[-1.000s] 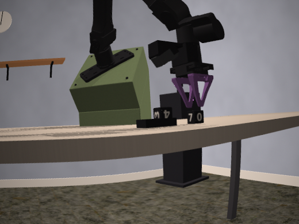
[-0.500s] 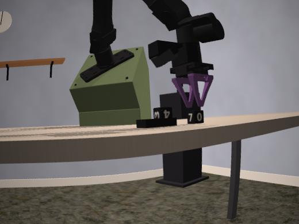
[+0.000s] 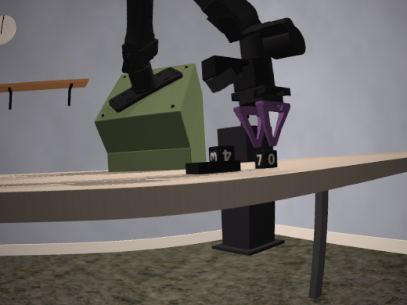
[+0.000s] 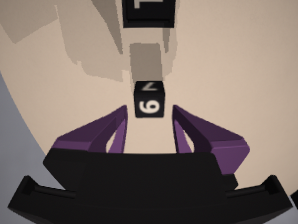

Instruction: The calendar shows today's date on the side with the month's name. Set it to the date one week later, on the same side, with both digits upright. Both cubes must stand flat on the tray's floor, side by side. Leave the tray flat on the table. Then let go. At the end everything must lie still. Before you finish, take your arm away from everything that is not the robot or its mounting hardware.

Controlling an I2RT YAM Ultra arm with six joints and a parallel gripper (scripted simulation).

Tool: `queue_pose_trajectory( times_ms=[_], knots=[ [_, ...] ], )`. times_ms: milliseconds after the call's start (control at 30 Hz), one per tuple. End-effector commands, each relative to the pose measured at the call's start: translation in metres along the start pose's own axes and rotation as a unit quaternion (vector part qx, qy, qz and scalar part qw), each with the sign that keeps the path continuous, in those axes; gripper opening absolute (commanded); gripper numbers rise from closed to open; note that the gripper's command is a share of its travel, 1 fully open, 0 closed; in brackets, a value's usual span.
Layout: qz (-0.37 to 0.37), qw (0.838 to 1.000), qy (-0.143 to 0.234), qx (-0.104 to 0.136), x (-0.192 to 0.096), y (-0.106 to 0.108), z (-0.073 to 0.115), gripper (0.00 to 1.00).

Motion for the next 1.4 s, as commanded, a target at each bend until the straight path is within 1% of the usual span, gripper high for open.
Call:
queue_pose_trajectory(
  times_ms=[0,167,500,700,1367],
  knots=[
    [-0.001,1.0,0.001,0.006,0.0,0.002,0.003,0.45],
    [-0.001,1.0,0.001,0.006,0.0,0.002,-0.002,0.45],
    [-0.001,1.0,0.001,0.006,0.0,0.002,-0.018,0.45],
    [-0.001,1.0,0.001,0.006,0.0,0.002,-0.023,0.45],
    [-0.001,1.0,0.001,0.006,0.0,0.002,-0.024,0.45]
  ],
)
Point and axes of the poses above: the point where the finger pads meet when closed, its own z axis back along the fingers, its own y axis across the jaws, x = y × z, the point moved 7 cm from there along z, back along the fingers, and after that the axes turned 13 degrees about z, right-handed, at the moved point
